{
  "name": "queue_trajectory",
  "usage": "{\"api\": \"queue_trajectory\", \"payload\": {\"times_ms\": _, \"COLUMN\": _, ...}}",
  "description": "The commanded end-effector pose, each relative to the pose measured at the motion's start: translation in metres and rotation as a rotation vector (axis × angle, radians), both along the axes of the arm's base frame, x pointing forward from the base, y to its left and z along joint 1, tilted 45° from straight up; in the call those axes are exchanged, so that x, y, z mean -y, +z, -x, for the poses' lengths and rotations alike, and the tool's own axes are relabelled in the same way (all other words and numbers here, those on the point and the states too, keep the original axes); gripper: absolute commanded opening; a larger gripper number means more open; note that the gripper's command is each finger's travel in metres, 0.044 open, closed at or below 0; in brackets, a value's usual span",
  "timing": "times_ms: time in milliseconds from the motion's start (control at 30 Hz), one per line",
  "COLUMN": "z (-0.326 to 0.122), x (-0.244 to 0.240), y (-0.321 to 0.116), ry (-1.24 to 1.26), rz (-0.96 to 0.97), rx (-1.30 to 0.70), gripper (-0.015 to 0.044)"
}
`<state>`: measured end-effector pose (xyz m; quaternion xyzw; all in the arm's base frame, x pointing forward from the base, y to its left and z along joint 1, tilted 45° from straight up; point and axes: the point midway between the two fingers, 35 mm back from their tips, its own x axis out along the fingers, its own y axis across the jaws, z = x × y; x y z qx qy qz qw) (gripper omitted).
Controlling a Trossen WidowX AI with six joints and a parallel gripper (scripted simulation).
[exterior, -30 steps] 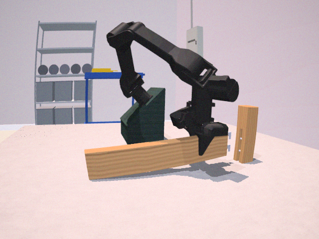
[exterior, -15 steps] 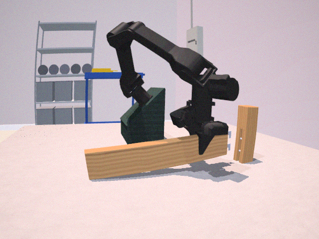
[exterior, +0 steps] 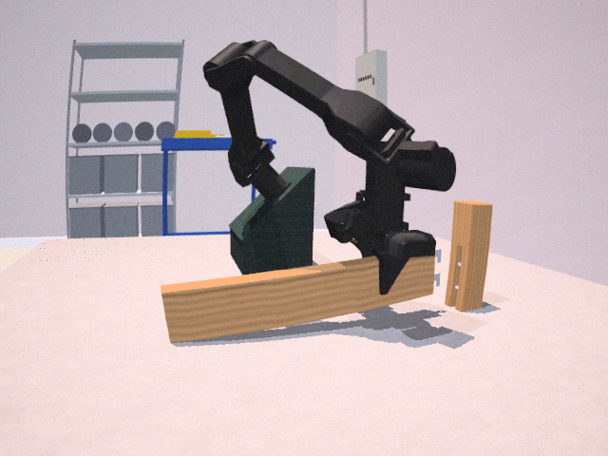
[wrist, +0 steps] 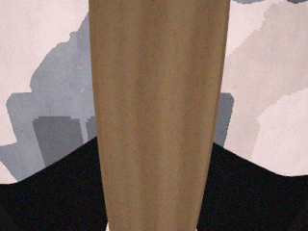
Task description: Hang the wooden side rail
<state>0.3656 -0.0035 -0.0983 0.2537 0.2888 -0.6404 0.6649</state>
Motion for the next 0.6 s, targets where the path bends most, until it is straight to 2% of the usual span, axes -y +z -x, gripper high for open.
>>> {"api": "queue_trajectory", "payload": {"times_ms": 0, "z": -0.0033, "x": -0.0061, "y": 0.0012, "ry": 0.014, "rz": -0.002, "rx": 0.009, "gripper": 0.0}}
{"api": "queue_trajectory", "payload": {"times_ms": 567, "z": -0.005, "x": -0.0067, "y": -0.0009, "ry": 0.014, "rz": -0.002, "rx": 0.009, "gripper": 0.0}}
